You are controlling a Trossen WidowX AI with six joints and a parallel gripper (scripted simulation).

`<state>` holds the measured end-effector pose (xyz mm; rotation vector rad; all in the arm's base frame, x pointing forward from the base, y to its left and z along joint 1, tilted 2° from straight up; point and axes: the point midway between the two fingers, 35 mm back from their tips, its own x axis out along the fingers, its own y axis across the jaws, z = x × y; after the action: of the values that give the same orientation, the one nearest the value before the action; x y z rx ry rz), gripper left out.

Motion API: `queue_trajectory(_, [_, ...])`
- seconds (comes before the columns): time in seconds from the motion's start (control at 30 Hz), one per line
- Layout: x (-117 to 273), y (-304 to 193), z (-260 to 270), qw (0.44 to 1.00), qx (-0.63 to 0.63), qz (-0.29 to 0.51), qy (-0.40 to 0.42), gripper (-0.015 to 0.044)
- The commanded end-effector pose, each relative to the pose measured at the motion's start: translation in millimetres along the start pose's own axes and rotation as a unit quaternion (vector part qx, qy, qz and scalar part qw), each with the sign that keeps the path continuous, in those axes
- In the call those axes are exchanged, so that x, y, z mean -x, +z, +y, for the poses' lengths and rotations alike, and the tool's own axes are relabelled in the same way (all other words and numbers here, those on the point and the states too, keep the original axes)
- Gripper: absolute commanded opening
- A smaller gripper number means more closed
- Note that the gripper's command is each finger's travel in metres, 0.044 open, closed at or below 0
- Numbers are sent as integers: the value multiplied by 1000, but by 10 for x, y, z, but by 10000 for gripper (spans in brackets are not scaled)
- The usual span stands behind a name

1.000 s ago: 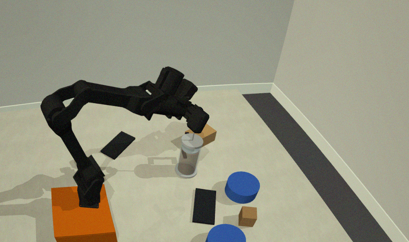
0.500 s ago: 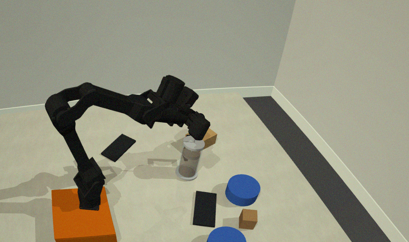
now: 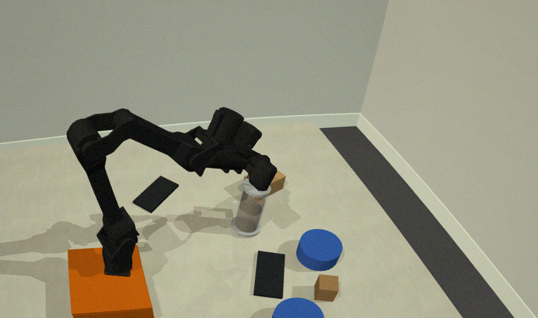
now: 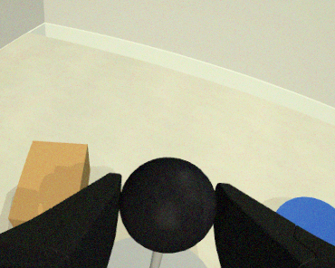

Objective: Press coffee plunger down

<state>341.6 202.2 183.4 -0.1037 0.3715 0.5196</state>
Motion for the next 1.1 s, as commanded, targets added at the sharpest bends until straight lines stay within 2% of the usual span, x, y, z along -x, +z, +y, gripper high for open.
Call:
queue_trajectory(0.0, [-101, -364, 0, 999, 3, 44, 1, 125])
queue_trajectory(1.07, [-269, -340, -4, 999, 3, 44, 1, 125])
